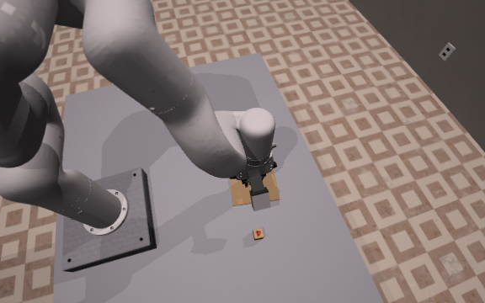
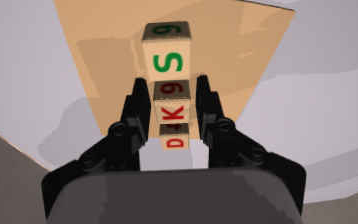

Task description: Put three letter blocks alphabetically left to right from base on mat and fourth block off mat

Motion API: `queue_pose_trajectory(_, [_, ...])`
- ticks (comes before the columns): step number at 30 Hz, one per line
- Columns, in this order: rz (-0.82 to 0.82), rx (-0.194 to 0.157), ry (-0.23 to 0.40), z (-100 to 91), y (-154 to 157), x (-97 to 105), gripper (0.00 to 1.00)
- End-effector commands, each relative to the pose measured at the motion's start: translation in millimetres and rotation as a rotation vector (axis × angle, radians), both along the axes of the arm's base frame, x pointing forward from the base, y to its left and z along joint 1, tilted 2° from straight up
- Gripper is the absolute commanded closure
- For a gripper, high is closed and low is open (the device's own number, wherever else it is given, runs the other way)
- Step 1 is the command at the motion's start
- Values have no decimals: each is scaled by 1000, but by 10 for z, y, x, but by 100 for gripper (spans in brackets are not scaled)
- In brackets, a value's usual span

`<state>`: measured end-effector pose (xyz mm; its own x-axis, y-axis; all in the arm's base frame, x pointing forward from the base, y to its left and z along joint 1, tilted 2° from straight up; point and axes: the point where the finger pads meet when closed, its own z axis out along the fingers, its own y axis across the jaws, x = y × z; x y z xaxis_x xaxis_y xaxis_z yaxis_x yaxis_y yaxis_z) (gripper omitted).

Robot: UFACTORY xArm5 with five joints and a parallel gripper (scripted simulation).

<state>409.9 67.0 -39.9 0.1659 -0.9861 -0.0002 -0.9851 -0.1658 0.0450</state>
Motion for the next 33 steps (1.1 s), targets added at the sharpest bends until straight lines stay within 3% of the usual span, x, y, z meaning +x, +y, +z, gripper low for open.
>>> queue_pose_trajectory(1, [0, 1, -3, 10, 2, 14, 58])
queue_pose_trajectory(9, [0, 1, -3, 85, -3, 18, 58])
queue_pose_trajectory(16, [0, 1, -3, 399, -2, 31, 58])
queue_pose_trajectory(18, [0, 1, -3, 399, -2, 31, 58])
queue_pose_trajectory(26, [0, 1, -3, 796, 1, 47, 58])
queue_pose_trajectory(33, [0, 1, -3, 904, 2, 51, 58])
